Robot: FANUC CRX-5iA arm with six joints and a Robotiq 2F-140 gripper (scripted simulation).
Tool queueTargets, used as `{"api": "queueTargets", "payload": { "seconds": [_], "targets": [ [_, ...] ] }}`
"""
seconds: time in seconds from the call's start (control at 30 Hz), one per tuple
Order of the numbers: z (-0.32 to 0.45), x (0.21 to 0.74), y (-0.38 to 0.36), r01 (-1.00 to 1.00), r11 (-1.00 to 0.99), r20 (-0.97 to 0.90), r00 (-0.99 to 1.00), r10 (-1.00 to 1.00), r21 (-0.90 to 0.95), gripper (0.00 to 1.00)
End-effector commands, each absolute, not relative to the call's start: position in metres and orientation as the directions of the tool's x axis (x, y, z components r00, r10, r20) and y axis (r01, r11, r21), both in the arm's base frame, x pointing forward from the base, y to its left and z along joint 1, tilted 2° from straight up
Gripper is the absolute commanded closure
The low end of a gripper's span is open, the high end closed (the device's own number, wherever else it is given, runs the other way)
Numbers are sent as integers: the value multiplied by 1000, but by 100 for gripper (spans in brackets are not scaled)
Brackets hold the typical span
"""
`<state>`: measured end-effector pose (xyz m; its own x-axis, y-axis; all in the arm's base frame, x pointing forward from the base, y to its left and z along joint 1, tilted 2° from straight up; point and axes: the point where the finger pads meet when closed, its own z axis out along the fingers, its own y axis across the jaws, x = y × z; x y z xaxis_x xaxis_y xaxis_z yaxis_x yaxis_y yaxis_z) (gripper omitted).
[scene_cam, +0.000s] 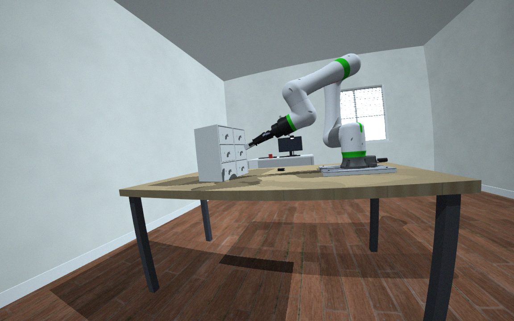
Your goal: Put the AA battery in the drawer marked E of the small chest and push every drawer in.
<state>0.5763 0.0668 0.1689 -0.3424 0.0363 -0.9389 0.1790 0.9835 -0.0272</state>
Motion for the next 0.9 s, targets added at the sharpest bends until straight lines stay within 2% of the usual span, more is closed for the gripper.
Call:
{"api": "queueTargets", "payload": {
  "seconds": [0.0,0.87],
  "targets": [
    [170,576,67,179,983,-939,-342,37,-27,100],
    [178,566,69,180,983,-891,-451,57,-28,100]
  ]
}}
